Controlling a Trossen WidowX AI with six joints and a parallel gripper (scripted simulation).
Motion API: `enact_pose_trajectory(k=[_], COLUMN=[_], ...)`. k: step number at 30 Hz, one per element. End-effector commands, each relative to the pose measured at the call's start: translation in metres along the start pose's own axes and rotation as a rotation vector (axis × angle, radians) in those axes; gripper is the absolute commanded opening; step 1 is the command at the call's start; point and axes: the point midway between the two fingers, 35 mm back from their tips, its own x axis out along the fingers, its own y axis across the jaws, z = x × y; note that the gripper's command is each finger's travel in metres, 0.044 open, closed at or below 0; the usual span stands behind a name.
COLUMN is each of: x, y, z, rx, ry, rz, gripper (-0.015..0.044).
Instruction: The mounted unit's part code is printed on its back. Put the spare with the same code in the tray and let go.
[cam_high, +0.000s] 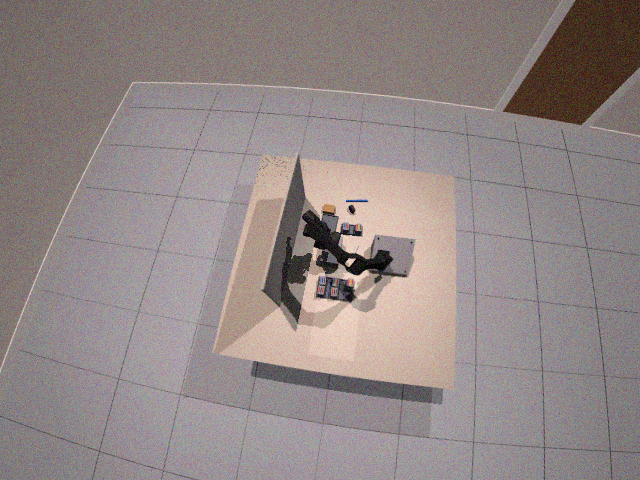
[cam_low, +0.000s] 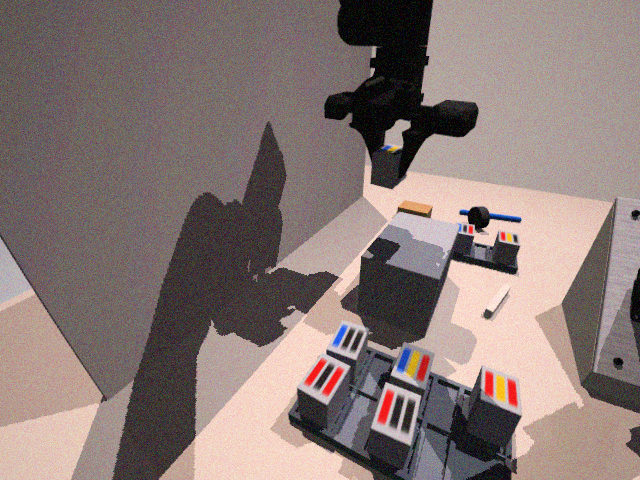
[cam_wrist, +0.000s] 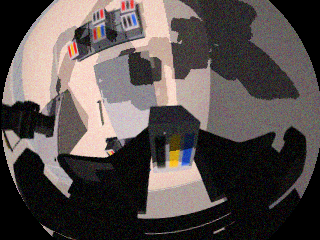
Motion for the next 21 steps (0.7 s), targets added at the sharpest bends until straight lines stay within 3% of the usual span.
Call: enact_pose_trajectory(k=[1,21], x=[0.003,0.029], y=[-0.007,-0.016], z=[-0.023,-0.129], rx=[-0.013,-0.063], ry=[-0.002,-0.049], rz=[0.004,0.020], gripper=[0.0000,0.0000])
